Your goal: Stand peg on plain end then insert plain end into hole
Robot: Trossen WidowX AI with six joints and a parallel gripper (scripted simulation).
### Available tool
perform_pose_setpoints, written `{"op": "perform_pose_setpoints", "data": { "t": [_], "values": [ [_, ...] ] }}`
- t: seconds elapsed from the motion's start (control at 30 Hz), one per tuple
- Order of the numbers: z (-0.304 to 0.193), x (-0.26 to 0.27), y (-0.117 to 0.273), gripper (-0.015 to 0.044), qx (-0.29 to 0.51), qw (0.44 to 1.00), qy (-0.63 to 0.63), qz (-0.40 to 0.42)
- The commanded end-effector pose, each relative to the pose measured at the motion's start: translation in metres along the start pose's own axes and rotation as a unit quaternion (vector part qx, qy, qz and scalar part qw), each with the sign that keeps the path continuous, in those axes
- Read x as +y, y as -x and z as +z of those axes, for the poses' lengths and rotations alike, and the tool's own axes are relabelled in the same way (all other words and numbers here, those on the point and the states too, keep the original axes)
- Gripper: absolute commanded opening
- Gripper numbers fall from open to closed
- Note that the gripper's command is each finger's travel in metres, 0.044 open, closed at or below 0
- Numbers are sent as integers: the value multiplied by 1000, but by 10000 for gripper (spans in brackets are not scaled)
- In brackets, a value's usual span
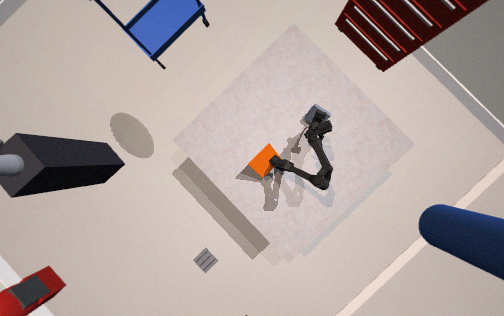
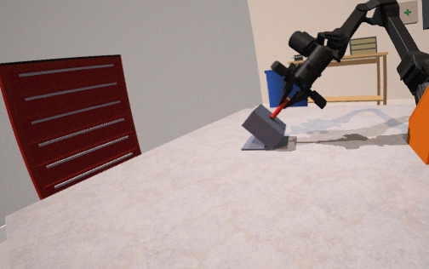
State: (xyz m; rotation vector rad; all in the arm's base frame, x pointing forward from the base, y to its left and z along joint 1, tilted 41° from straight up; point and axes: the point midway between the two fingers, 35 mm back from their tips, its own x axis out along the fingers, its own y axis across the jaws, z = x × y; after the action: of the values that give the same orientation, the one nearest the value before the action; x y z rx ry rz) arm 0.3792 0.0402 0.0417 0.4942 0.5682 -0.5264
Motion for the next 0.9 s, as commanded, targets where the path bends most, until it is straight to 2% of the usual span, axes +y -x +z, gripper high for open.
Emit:
{"op": "perform_pose_setpoints", "data": {
  "t": [0.0, 0.87],
  "values": [
    [-2, 0, -4, 0, 2, 1000, 3, 0],
    [-1, 0, -20, 0, 2, 1000, 3, 0]
  ]
}}
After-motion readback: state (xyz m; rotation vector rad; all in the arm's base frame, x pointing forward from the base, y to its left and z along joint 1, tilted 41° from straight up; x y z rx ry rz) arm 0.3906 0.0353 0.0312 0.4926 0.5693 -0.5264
